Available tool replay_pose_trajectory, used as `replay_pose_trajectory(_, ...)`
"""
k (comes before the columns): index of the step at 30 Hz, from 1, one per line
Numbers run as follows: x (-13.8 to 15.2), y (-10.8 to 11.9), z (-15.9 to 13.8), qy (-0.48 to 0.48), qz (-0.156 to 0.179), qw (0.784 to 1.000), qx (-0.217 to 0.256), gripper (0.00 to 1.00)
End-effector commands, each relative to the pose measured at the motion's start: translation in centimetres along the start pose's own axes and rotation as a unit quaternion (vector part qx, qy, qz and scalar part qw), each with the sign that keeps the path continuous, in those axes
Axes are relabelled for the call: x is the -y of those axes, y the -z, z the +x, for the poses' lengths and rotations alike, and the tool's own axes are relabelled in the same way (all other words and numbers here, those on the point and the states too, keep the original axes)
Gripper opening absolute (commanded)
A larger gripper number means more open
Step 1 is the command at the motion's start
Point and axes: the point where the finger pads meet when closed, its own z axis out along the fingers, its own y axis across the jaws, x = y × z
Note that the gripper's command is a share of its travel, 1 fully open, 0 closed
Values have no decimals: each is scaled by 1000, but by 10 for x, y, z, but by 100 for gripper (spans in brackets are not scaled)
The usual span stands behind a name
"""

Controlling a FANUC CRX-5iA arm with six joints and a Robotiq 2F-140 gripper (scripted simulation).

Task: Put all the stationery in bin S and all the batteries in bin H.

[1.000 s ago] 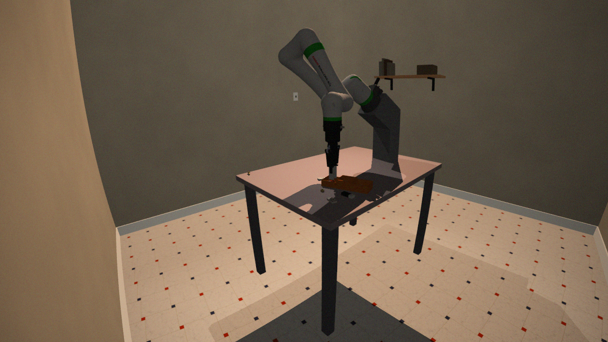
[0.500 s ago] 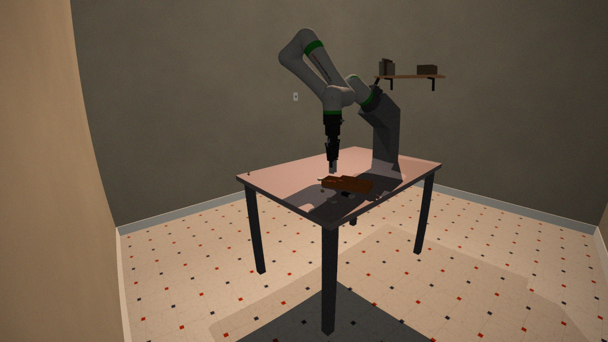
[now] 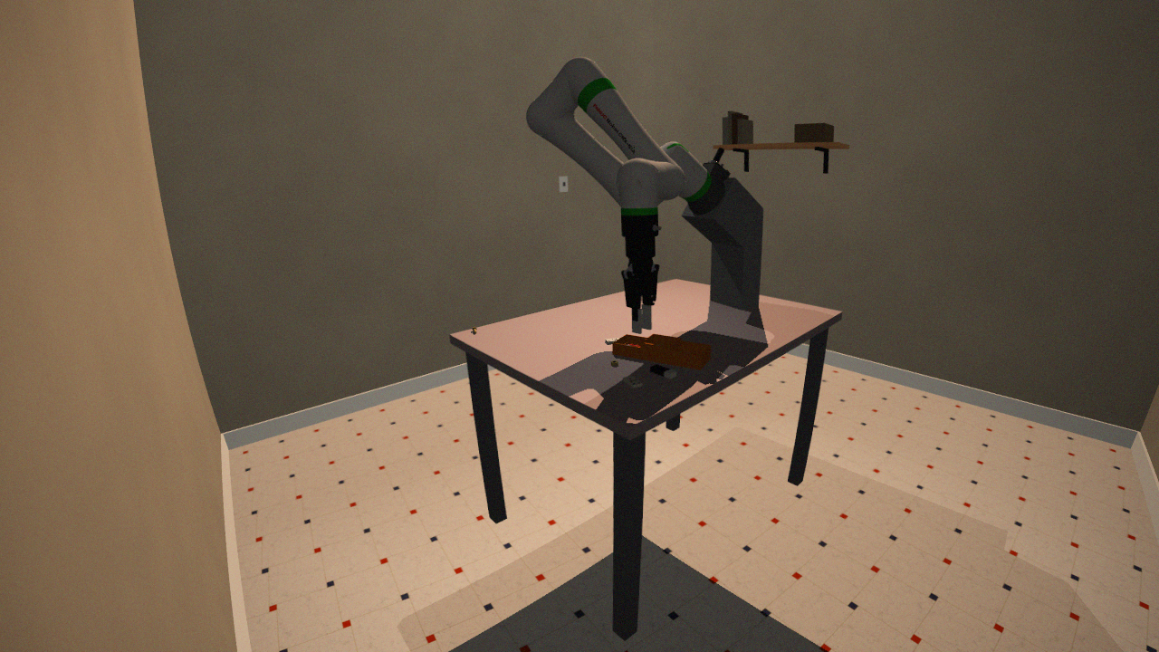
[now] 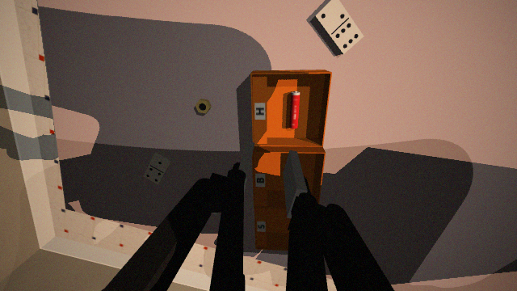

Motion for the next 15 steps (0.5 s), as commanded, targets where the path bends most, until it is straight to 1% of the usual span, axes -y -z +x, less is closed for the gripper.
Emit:
replay_pose_trajectory(1,15,-1,-25,-52,1,999,-10,31)
replay_pose_trajectory(2,15,-1,-25,-52,1,999,-10,31)
replay_pose_trajectory(14,61,1,-113,-52,1,999,-10,31)
replay_pose_trajectory(15,63,1,-117,-52,1,999,-10,31)
